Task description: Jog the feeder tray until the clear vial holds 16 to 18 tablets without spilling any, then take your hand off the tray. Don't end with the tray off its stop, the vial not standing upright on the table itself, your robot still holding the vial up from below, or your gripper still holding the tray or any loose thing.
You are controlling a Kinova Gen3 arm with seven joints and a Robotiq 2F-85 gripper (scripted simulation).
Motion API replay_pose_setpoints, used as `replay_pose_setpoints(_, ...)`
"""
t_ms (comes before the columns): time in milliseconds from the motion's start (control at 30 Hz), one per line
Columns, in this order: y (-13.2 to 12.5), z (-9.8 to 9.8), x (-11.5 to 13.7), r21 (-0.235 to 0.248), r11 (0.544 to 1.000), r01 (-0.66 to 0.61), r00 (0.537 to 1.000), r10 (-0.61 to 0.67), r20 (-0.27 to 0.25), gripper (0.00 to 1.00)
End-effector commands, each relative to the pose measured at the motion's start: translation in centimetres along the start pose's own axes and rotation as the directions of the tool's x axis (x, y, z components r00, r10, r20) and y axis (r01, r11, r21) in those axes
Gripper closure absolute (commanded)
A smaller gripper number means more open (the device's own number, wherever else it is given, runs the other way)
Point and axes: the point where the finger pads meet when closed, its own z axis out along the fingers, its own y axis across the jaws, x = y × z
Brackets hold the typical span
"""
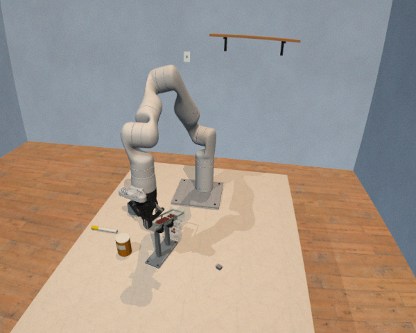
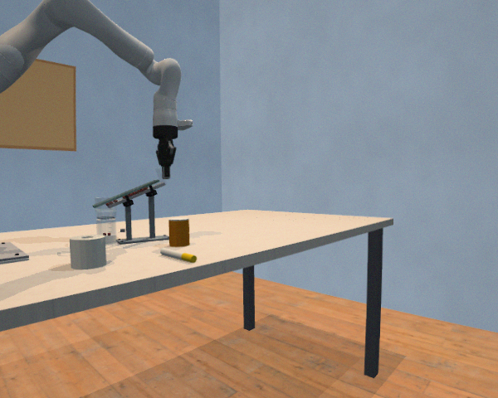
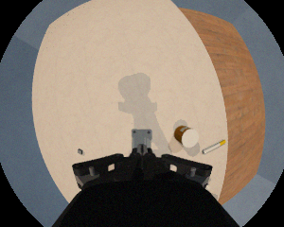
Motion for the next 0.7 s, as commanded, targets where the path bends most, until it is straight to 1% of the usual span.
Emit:
replay_pose_setpoints(0,0.0,-0.2,0.7,0.001,1.0,-0.001,1.0,0.001,-0.001,1.0)
replay_pose_setpoints(200,0.0,-0.7,2.0,0.001,1.0,-0.001,1.0,0.001,-0.001,1.0)
replay_pose_setpoints(667,0.0,-0.7,2.0,0.001,1.0,-0.001,1.0,0.001,-0.001,1.0)
